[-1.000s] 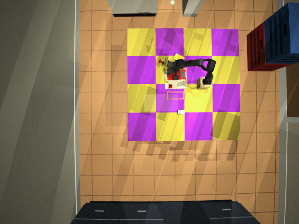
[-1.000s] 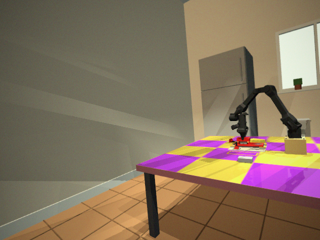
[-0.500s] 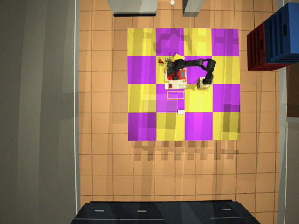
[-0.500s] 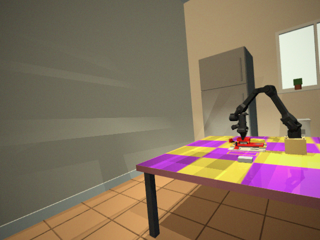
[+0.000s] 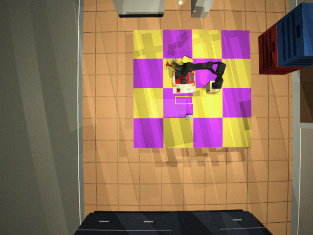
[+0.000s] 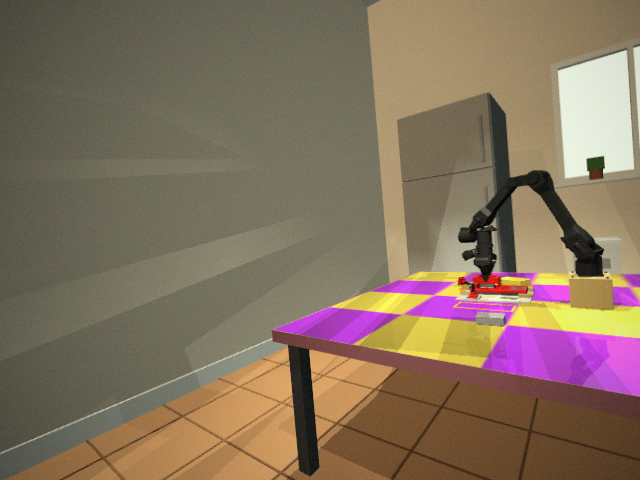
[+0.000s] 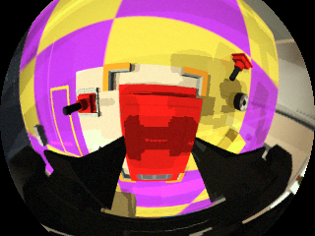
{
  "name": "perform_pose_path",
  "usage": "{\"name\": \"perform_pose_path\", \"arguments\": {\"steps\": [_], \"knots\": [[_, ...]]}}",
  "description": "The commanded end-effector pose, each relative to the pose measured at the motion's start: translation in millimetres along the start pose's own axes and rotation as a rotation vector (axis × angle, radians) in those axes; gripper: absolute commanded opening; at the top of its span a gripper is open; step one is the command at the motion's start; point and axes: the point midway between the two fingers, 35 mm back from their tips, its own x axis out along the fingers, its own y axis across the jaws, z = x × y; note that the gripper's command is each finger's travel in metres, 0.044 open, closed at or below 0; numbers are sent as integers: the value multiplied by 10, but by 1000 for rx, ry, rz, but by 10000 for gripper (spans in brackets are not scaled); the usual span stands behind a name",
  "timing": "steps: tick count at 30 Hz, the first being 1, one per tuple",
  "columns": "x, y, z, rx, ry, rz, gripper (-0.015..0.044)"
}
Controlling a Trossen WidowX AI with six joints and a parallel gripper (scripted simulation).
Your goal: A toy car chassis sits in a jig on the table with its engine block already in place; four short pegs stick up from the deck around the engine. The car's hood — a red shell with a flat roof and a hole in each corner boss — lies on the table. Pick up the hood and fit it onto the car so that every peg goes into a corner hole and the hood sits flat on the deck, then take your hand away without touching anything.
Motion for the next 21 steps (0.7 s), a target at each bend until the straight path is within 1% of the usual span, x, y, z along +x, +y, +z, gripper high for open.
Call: {"name": "perform_pose_path", "arguments": {"steps": [1, 21], "knots": [[50, 3, -11, -4, 7, 2, 0], [118, 3, -11, -4, 7, 2, 0]]}}
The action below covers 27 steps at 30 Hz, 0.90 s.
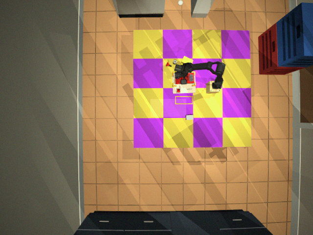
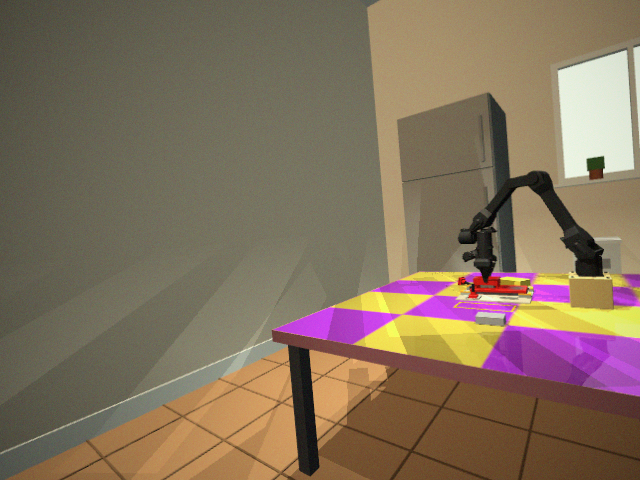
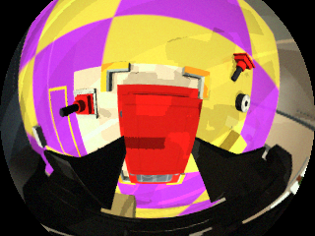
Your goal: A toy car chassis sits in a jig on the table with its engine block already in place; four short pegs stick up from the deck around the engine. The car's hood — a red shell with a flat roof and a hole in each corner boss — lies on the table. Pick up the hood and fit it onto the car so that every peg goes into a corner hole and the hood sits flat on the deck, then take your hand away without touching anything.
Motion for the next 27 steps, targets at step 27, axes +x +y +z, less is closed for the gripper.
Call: {"name": "perform_pose_path", "arguments": {"steps": [27], "knots": [[-36, 1, -2, -2, 4, 1, 0]]}}
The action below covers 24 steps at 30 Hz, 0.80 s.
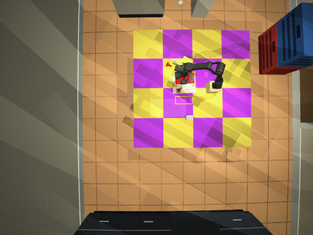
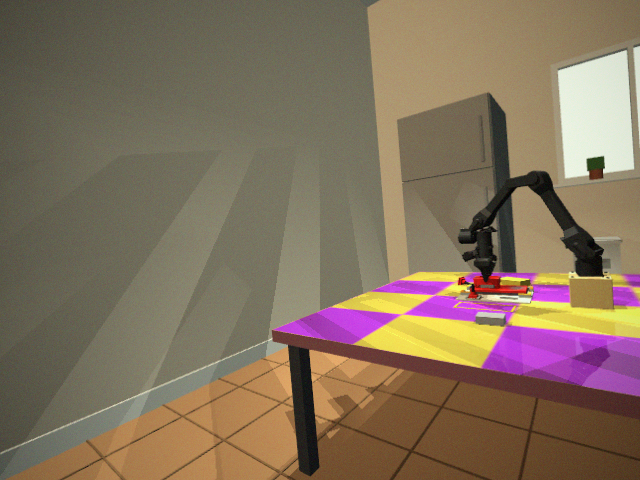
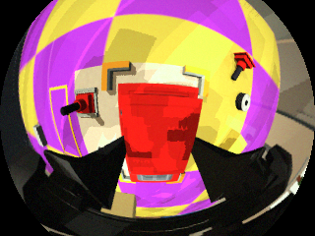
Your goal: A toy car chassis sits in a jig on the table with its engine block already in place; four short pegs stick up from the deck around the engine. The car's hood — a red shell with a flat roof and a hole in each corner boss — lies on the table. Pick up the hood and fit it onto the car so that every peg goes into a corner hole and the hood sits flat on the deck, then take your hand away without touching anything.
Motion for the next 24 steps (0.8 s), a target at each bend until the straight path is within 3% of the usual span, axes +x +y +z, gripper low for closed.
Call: {"name": "perform_pose_path", "arguments": {"steps": [1, 24], "knots": [[-5, -1, 3, -2, -3, -1, 0], [104, 0, -1, -3, -1, 0, 0]]}}
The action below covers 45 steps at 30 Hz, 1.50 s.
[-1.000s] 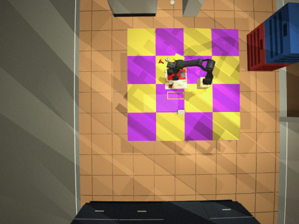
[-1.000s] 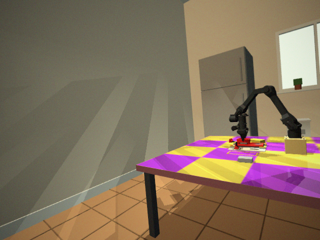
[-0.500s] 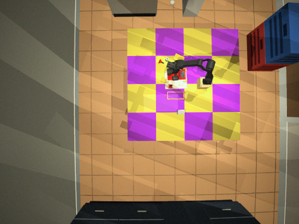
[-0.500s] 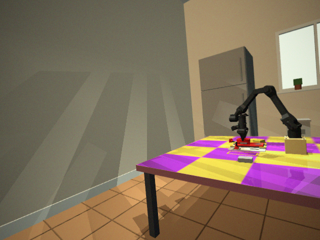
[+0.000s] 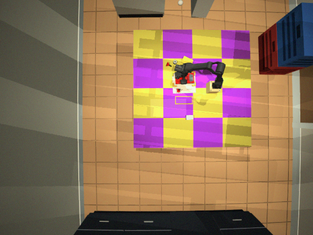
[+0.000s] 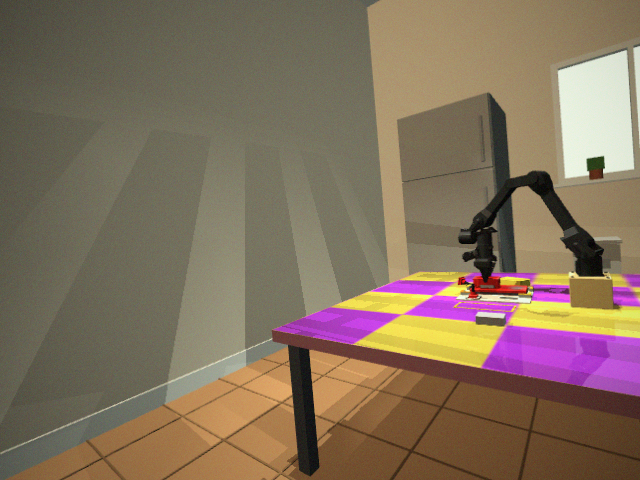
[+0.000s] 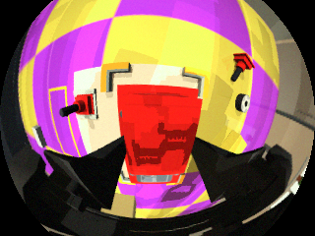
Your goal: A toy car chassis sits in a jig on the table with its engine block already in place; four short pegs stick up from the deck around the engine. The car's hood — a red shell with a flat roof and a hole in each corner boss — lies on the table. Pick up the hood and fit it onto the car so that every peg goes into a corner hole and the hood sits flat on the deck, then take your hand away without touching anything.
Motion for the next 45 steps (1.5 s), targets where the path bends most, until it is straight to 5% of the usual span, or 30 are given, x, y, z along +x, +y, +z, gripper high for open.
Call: {"name": "perform_pose_path", "arguments": {"steps": [1, 45], "knots": [[80, 2, -8, -2, 7, 2, 0], [154, -6, -10, 6, 7, 3, 0]]}}
